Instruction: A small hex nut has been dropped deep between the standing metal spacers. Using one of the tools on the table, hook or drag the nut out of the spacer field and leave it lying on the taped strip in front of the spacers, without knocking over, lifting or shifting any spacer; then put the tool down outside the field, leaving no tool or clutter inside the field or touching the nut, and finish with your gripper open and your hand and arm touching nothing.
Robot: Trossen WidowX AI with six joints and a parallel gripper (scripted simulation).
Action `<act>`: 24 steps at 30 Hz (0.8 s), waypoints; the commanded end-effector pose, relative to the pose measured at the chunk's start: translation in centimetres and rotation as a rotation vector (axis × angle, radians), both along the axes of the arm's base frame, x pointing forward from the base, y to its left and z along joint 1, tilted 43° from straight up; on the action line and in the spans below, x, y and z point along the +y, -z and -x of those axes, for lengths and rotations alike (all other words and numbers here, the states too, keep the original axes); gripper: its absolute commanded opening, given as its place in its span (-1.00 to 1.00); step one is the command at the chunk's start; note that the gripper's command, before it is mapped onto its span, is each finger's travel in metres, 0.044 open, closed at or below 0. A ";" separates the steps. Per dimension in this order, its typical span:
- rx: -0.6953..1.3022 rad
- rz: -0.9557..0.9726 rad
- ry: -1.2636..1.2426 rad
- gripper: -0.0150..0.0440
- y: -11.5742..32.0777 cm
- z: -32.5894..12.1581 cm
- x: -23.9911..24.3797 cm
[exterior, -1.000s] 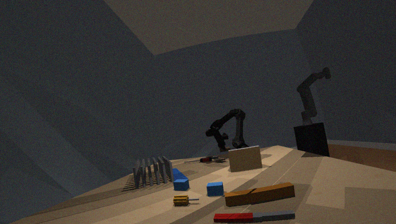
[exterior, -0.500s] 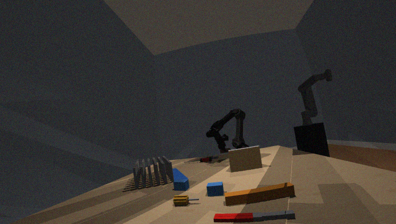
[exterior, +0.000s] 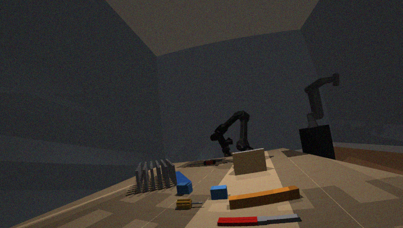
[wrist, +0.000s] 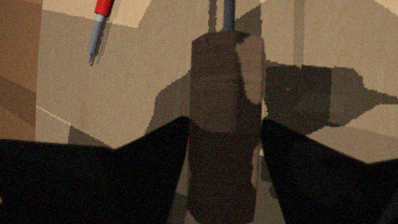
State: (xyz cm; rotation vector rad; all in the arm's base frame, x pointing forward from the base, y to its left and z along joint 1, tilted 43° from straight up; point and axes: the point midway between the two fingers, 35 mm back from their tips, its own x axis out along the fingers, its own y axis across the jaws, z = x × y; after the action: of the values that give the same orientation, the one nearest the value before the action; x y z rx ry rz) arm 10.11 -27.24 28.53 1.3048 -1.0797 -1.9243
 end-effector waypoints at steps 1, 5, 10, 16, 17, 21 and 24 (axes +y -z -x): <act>0.003 0.000 -0.002 -0.49 0.2 0.1 -0.2; 0.003 0.000 -0.002 -0.49 0.4 0.1 -0.4; 0.004 0.002 -0.002 -0.49 0.6 0.2 -0.6; 0.004 0.003 -0.003 -0.49 0.9 0.2 -0.9; 0.005 0.003 -0.003 -0.49 1.0 0.2 -1.0; 0.005 0.005 -0.003 -0.49 1.1 0.3 -1.2; 0.006 0.006 -0.004 -0.49 1.3 0.3 -1.3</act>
State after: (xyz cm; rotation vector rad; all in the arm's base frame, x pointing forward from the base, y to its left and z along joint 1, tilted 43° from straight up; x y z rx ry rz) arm 9.84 -28.38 27.40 1.2991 -1.0814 -1.9199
